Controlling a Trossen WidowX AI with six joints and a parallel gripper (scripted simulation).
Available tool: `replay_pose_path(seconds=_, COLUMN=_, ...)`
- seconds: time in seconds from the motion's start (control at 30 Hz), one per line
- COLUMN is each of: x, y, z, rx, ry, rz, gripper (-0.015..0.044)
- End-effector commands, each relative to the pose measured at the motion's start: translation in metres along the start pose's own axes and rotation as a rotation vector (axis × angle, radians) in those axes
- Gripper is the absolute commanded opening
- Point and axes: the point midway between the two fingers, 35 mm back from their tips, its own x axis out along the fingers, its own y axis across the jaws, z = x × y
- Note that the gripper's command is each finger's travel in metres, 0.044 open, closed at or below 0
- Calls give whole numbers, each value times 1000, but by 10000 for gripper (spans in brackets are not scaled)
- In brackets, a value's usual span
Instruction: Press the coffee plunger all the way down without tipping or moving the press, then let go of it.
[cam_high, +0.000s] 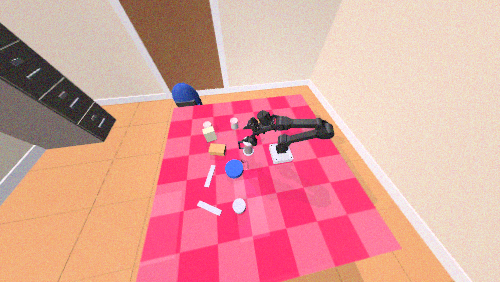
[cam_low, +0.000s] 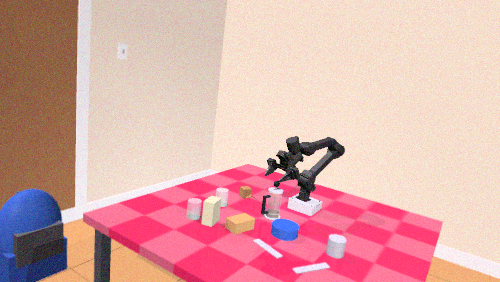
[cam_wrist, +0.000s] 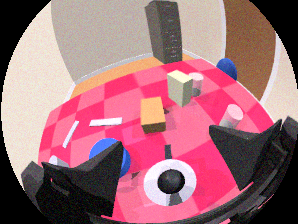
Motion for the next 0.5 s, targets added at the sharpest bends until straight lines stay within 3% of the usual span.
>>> replay_pose_path(seconds=0.0, x=-37, y=1, z=21, rx=-5, ry=-14, rz=2, gripper=440)
replay_pose_path(seconds=0.1, x=-55, y=2, z=25, rx=-4, ry=-10, rz=3, gripper=440)
replay_pose_path(seconds=0.47, x=-53, y=2, z=23, rx=-4, ry=-10, rz=3, gripper=440)
